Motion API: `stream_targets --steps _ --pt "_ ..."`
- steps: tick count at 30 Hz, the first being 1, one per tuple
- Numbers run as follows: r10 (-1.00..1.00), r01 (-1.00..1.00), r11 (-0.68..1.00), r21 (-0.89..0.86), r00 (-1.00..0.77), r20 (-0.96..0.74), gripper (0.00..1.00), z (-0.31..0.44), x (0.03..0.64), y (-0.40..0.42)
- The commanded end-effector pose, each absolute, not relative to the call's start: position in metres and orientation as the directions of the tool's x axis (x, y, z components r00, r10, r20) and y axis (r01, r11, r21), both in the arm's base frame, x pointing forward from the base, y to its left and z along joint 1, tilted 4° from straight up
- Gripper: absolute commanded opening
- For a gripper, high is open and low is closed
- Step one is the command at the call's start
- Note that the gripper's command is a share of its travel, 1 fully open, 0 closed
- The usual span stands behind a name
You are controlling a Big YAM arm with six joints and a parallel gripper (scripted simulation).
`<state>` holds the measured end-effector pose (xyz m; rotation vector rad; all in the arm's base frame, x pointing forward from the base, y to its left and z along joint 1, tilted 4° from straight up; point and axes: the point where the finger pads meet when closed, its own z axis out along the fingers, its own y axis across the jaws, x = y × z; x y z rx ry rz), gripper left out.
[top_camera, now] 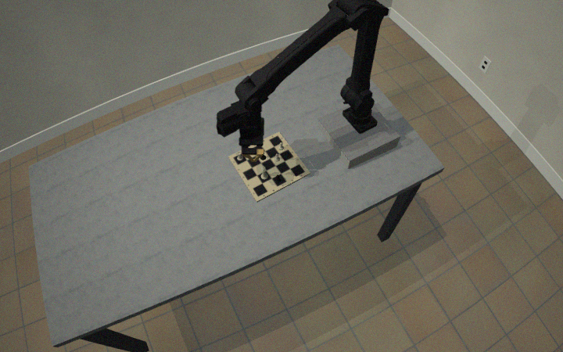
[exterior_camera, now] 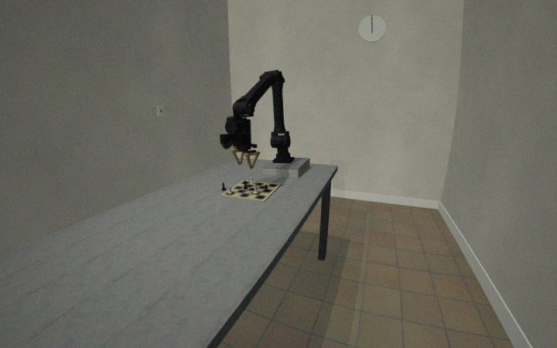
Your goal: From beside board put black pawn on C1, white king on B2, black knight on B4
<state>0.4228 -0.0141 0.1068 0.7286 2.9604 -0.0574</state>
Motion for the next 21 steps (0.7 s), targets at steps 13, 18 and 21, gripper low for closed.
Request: stream_targets --steps 13,18,21 --pt "-0.212 -0.207 0.975 -0.079 -0.976 -0.060 1.00 0.090 0.434 -0.126" --pt "-0.408 -0.402 0.910 -0.098 -0.912 -0.048 1.00 0.095 0.439 -0.153" --pt "-0.521 -0.514 0.851 -0.111 -0.852 -0.046 1.00 0.100 0.444 -0.162"
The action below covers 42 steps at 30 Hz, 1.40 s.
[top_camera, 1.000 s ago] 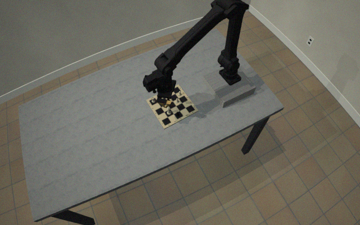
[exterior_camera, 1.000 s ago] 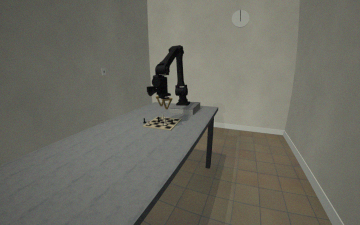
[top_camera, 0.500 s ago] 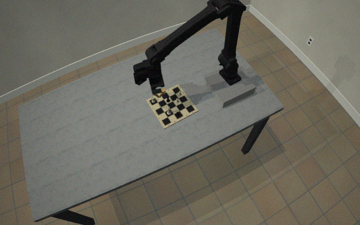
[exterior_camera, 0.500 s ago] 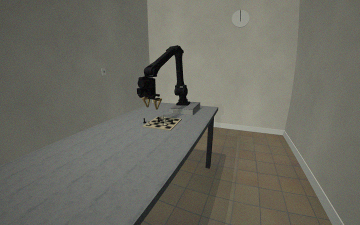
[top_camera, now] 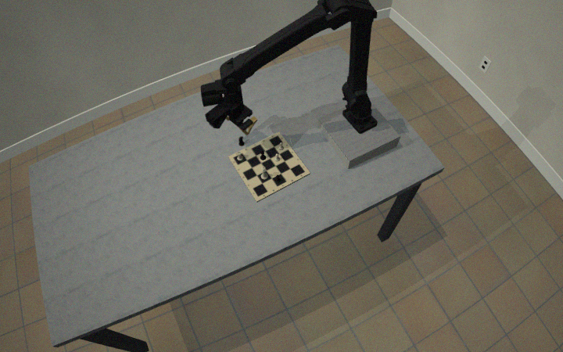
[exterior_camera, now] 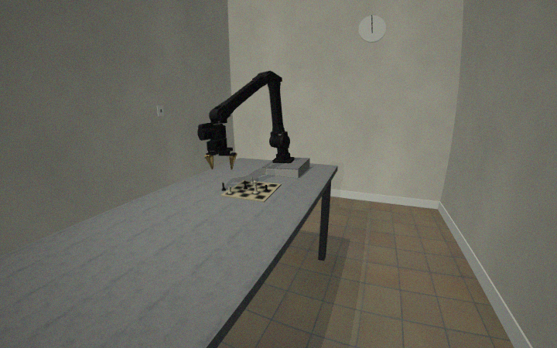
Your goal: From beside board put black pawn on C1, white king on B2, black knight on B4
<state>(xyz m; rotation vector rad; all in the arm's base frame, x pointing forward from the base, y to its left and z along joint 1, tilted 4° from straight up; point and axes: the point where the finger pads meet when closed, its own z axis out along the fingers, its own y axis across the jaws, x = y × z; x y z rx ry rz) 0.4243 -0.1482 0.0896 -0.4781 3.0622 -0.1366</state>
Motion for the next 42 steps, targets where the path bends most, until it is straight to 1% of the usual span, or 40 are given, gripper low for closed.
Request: stream_targets --steps 1,3,4,5,42 --pt "-0.556 -0.549 0.828 -0.114 -0.830 -0.046 1.00 0.1004 0.4450 -0.1634" --pt "-0.623 -0.615 0.779 -0.121 -0.780 -0.049 1.00 0.1012 0.4458 -0.1645" --pt "-0.625 -0.618 0.778 -0.113 -0.779 -0.044 1.00 0.1010 0.4437 -0.1638" --pt "-0.631 -0.624 0.773 -0.110 -0.775 -0.041 0.35 0.1008 0.4439 -0.1600" --pt "-0.635 -0.628 0.770 -0.110 -0.771 -0.040 0.35 0.1006 0.4445 -0.1578"
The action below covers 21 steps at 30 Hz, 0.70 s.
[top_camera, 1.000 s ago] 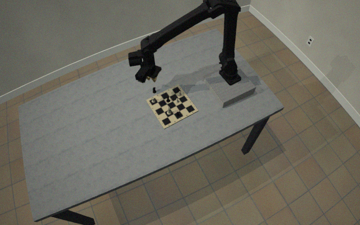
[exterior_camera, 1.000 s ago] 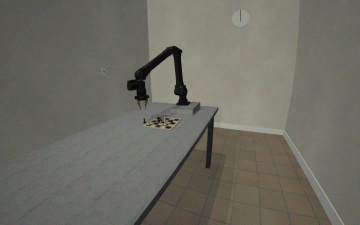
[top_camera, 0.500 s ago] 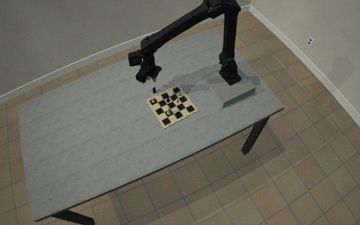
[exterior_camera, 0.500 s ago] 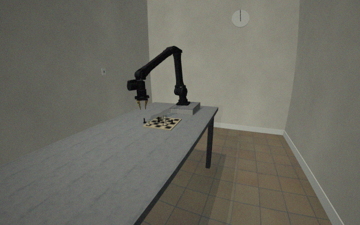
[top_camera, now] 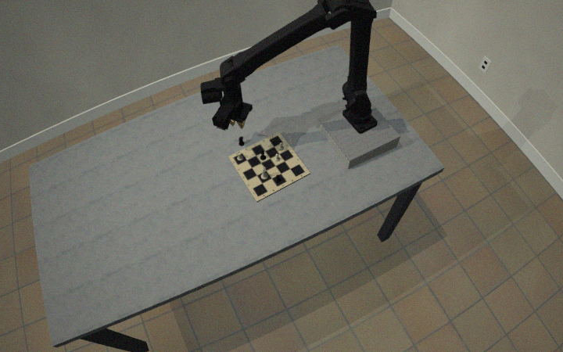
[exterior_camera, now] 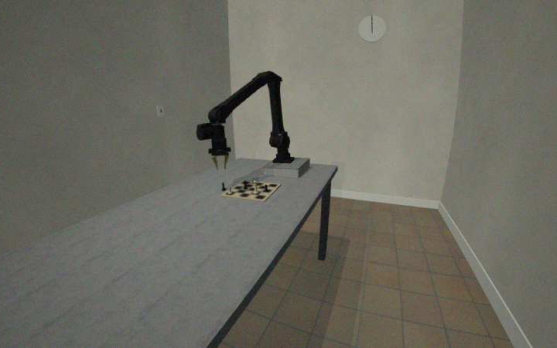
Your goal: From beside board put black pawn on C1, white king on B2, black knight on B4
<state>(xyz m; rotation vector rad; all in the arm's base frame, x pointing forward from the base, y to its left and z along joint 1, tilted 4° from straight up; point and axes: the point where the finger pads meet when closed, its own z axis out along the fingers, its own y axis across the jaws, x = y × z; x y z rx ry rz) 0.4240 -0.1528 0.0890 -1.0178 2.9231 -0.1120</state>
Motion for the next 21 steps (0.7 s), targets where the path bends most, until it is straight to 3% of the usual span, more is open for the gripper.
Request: stream_targets --steps 1,21 --pt "-0.635 -0.628 0.770 -0.110 -0.771 -0.040 0.35 0.100 0.444 -0.158" --pt "-0.633 -0.629 0.773 -0.082 -0.774 -0.023 0.35 0.072 0.430 -0.155"
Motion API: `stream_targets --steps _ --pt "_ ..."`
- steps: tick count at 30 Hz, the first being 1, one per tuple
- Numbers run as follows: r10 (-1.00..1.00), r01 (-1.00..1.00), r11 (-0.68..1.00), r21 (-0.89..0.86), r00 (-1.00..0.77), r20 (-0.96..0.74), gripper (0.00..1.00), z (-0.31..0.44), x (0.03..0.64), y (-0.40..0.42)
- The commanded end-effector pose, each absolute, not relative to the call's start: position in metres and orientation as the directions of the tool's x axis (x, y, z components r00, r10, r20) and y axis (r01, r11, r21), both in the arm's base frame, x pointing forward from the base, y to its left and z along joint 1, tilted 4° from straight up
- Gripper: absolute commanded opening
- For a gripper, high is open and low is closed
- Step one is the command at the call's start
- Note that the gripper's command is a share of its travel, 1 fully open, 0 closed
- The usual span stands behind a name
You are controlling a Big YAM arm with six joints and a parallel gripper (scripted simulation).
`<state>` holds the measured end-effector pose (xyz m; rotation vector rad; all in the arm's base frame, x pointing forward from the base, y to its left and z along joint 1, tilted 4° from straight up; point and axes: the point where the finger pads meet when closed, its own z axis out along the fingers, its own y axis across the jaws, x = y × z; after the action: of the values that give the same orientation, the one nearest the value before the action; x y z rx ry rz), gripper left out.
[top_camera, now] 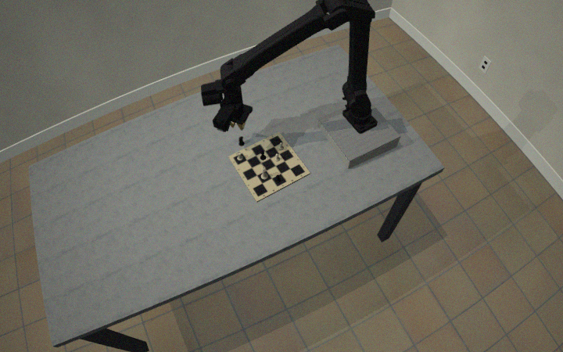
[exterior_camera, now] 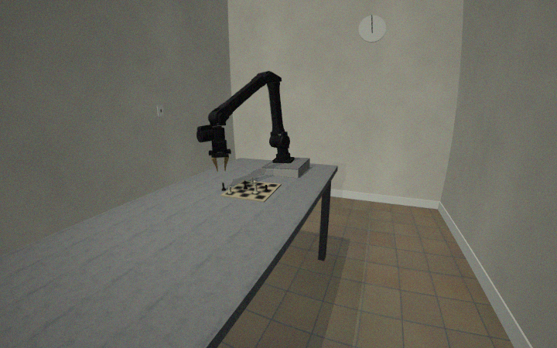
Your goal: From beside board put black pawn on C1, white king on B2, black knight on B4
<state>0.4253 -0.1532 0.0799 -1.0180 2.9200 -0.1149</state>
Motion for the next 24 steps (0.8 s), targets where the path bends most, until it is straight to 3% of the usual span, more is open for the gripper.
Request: stream_targets --steps 1,24 --pt "-0.632 -0.628 0.773 -0.089 -0.774 -0.028 0.35 0.074 0.433 -0.156" --pt "-0.627 -0.624 0.777 -0.081 -0.779 -0.023 0.35 0.039 0.430 -0.159"
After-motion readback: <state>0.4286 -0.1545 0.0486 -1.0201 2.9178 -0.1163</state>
